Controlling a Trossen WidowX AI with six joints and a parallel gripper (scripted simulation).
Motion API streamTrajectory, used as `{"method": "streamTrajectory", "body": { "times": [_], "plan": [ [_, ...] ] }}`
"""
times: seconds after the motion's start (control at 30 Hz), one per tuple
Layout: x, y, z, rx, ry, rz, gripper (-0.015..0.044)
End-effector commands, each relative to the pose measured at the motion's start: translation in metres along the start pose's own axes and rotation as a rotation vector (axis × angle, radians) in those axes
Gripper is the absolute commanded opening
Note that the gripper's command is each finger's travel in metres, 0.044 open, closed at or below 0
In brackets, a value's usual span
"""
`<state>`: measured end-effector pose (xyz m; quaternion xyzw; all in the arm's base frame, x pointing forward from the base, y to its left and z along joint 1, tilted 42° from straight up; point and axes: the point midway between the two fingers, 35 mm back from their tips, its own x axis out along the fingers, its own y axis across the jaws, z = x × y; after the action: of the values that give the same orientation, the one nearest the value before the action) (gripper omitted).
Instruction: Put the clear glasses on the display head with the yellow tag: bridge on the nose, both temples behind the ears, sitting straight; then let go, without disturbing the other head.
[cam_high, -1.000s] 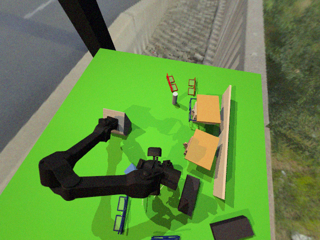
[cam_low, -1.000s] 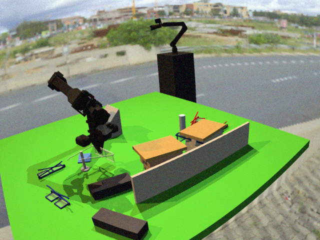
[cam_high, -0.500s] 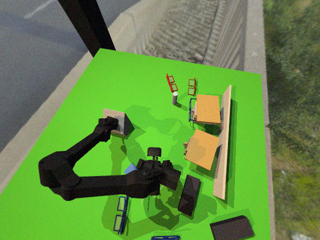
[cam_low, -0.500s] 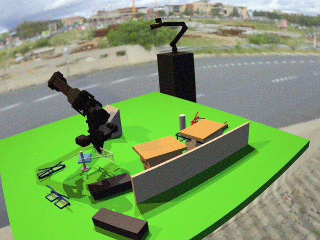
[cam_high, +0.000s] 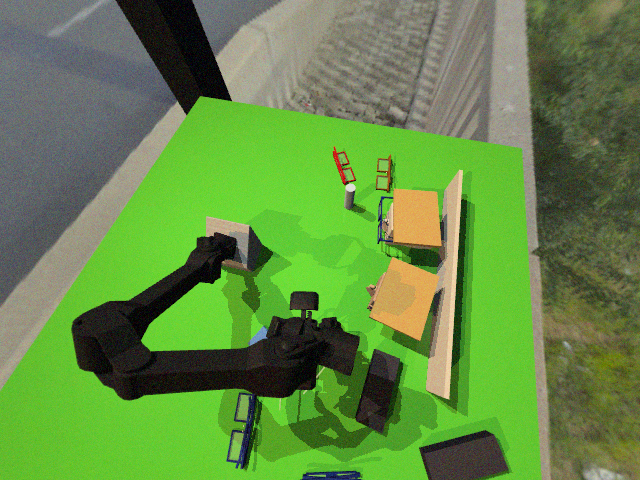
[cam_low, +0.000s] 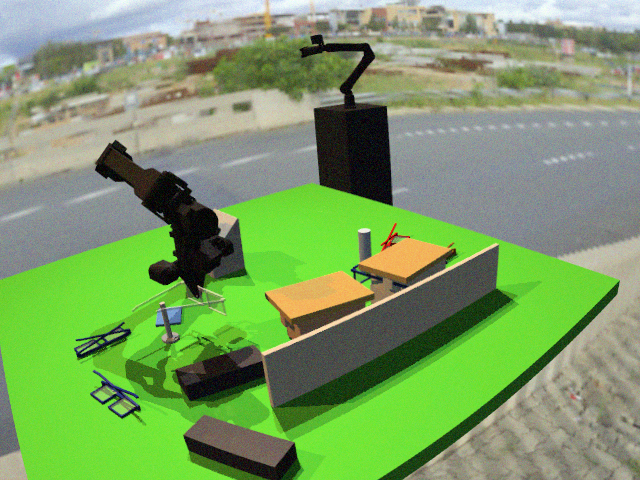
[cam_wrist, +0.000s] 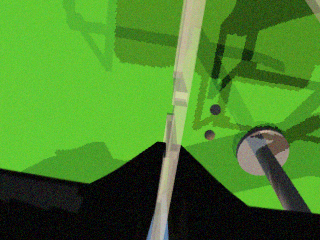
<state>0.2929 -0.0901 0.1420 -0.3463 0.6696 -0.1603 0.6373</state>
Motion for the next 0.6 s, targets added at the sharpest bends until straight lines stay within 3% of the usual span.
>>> {"method": "streamTrajectory", "body": {
  "times": [0.0, 0.13, 0.57],
  "plan": [
    [-0.028, -0.003, 0.000, 0.014, -0.016, -0.007, 0.0000],
    [-0.043, -0.003, -0.003, 0.014, -0.016, -0.008, 0.0000],
    [-0.043, -0.015, -0.029, 0.013, -0.015, -0.008, 0.0000]
  ]
}}
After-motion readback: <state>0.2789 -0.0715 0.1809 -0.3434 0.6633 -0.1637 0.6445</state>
